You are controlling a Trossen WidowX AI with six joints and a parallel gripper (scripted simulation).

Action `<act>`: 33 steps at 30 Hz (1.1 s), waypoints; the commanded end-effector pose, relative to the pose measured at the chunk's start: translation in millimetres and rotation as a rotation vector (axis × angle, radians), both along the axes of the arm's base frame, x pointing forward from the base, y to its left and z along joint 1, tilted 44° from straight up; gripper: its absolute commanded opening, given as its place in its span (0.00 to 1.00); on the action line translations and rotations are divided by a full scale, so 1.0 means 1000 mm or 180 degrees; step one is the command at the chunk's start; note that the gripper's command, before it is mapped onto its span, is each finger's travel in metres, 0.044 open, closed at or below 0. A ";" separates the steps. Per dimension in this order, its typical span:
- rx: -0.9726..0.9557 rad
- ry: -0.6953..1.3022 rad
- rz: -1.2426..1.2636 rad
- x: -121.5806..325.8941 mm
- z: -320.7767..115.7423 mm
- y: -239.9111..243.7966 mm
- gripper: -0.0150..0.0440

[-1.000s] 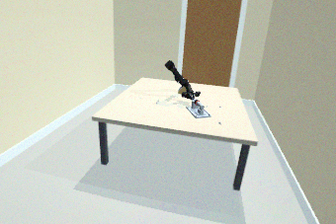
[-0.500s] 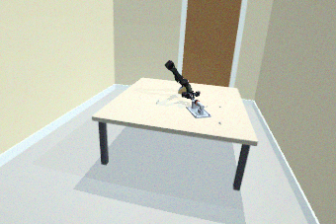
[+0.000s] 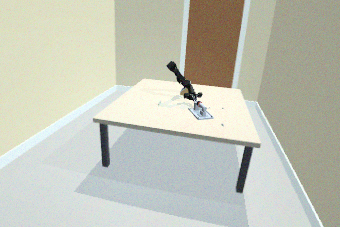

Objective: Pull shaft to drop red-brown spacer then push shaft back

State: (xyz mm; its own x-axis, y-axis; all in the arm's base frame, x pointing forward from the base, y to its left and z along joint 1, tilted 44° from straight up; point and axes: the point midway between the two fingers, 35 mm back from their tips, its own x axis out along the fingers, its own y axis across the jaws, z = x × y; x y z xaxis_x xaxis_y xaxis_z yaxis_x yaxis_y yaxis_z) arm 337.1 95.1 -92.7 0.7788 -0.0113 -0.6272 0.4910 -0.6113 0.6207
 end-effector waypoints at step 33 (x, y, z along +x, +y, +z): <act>-0.0016 -0.0002 0.0003 -0.003 0.001 -0.002 0.25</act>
State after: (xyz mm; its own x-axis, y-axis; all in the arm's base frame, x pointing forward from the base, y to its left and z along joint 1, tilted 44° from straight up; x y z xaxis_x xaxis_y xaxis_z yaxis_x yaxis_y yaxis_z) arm 334.5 94.0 -91.8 0.7787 -0.0114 -0.6273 0.4910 -0.6112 0.6207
